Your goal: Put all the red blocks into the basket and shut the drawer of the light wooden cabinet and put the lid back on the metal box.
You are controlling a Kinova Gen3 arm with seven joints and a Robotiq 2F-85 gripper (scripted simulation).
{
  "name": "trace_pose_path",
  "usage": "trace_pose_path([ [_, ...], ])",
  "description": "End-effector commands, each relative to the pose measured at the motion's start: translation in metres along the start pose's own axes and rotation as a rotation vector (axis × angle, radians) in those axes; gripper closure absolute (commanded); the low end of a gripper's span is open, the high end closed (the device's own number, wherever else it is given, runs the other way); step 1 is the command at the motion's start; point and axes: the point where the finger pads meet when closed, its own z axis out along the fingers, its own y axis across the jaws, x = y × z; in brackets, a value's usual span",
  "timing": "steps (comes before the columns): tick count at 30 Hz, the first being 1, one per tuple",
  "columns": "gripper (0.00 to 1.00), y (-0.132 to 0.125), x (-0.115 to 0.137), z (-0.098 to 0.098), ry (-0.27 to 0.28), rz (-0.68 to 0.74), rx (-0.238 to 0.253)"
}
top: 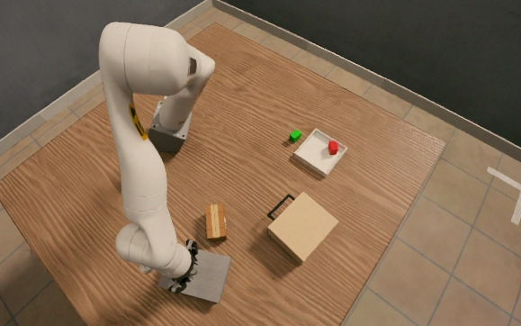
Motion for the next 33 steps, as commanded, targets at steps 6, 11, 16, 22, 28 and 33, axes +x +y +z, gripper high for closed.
trace_pose_path([
  [6,0.52,-0.002,-0.002,0.0,0.001,-0.005,0.004],
  [11,0.52,-0.002,-0.002,0.001,0.001,-0.005,0.004],
  [16,0.52,-0.002,-0.002,0.003,0.0,-0.005,0.004],
  [22,0.52,-0.002,-0.002,0.006,0.001,-0.005,0.003],
  [28,0.52,-0.001,-0.002,0.011,0.001,-0.005,0.002],
  [33,0.52,0.0,-0.002,0.015,0.001,-0.005,0.001],
])
